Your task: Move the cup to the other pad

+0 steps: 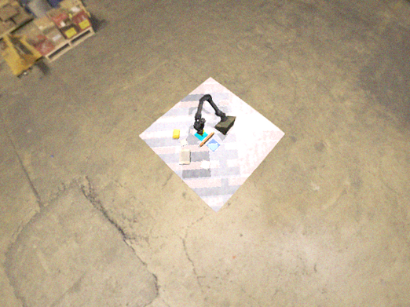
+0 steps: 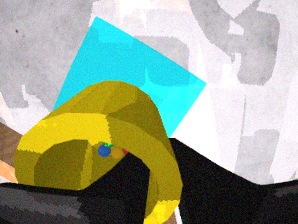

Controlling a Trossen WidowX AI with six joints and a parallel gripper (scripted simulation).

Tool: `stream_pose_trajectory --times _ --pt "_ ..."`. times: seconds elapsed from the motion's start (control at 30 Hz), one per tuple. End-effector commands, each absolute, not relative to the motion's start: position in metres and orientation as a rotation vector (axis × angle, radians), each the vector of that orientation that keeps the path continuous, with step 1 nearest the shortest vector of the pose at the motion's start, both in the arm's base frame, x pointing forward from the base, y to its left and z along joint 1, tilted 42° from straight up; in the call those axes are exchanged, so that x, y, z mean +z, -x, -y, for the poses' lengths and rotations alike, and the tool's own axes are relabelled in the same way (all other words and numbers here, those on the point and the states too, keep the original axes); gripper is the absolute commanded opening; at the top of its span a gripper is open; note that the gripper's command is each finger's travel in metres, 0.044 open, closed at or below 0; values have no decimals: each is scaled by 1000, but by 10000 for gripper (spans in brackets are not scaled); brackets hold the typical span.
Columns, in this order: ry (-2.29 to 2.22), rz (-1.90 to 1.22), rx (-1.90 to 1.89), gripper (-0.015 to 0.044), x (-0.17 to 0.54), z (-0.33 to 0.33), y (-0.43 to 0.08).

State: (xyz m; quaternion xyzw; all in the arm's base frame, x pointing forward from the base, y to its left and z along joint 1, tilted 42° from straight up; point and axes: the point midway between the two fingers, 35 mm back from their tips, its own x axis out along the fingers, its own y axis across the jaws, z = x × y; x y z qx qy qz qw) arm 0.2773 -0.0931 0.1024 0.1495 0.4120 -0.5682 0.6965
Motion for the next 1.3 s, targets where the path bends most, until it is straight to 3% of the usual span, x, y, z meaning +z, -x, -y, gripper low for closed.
stream_pose_trajectory --times 0.0,1.17,1.27 --pt "-326 -919 -1266 0 98 97 -278" --pt "-331 -917 -1269 0 78 117 -277" --pt "-331 -917 -1269 79 78 117 -277"
